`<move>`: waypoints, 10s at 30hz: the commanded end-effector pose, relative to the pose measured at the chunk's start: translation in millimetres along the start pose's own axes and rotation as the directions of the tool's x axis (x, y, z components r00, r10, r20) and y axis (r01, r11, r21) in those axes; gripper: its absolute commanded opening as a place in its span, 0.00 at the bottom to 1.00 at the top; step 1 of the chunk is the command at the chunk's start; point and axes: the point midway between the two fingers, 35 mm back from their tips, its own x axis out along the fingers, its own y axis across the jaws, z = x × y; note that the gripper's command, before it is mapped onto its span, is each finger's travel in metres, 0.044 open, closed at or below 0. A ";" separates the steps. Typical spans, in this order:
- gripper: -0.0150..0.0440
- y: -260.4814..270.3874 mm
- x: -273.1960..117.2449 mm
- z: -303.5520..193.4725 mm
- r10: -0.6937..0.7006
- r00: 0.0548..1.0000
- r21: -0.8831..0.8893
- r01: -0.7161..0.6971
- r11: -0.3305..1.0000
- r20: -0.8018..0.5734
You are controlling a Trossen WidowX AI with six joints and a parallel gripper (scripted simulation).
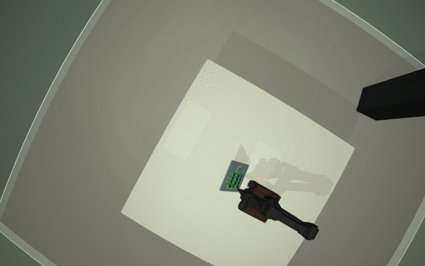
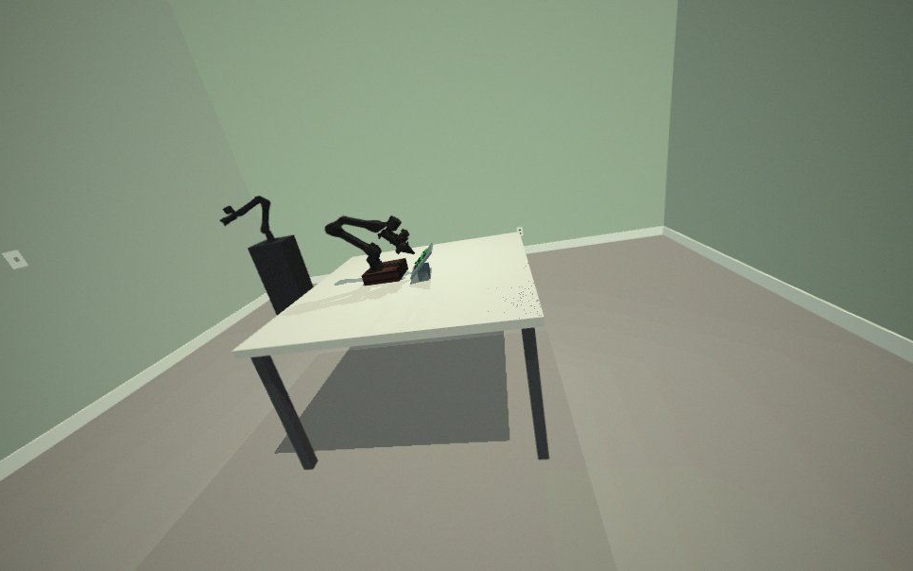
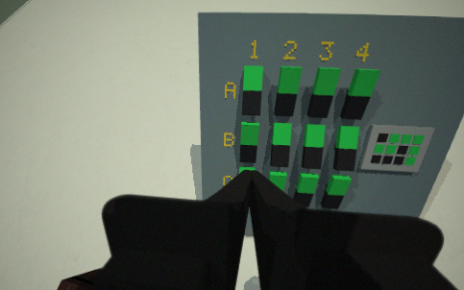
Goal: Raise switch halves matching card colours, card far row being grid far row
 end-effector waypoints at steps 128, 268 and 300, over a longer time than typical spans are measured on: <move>0.25 -25.0 -27.3 0.8 -0.001 1.000 -0.008 0.001 1.000 0.003; 0.25 -70.4 -28.8 -0.8 -0.004 1.000 -0.011 0.004 1.000 -0.001; 0.25 -24.8 17.7 -19.9 -0.001 1.000 -0.008 0.000 1.000 -0.022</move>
